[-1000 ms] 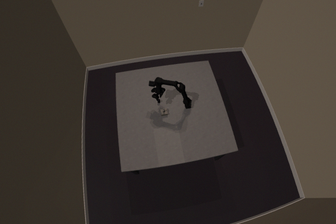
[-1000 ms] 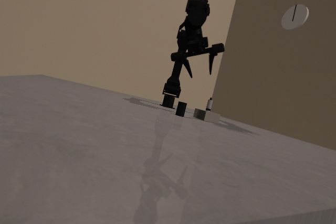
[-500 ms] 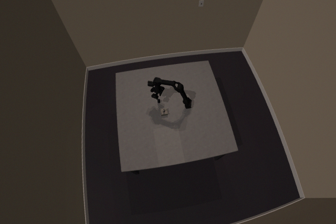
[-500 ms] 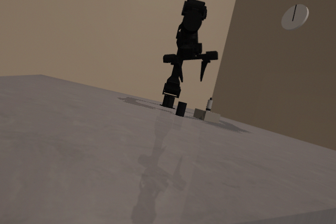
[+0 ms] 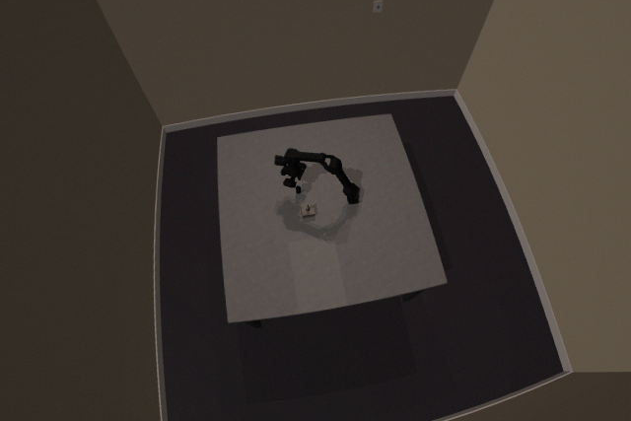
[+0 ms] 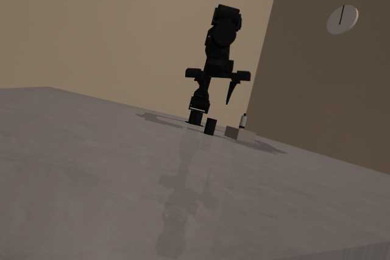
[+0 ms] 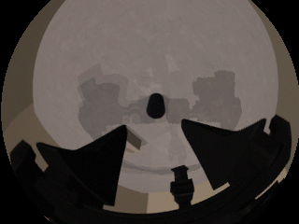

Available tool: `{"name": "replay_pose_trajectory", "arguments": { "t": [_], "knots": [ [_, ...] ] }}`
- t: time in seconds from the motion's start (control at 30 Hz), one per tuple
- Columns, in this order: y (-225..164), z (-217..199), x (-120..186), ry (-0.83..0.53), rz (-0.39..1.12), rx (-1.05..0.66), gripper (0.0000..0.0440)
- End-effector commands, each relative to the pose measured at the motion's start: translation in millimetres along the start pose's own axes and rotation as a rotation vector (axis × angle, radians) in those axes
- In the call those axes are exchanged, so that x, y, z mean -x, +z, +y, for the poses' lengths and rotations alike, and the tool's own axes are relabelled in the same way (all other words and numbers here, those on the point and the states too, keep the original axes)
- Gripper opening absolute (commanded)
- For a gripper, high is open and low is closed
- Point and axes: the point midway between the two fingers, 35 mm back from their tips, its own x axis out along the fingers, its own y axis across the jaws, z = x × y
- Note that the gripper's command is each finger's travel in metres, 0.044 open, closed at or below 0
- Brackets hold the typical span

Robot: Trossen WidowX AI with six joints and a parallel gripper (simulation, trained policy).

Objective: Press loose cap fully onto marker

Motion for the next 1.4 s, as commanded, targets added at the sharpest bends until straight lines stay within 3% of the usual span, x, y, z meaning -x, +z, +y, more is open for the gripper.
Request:
{"name": "replay_pose_trajectory", "arguments": {
  "t": [0.0,0.83,0.97,1.17,1.37],
  "knots": [
    [4.0,-1.1,-13.9,-0.042,0.016,0.026,0.0301],
    [2.2,-8.8,-81.4,-0.18,0.086,0.194,0.0252],
    [0.9,-9.5,-85.5,-0.194,0.083,0.22,0.0209],
    [1.5,-6.3,-74.2,-0.207,0.045,0.255,0.0052],
    [4.1,3.7,-53.8,-0.218,-0.016,0.299,0.0043]
  ]
}}
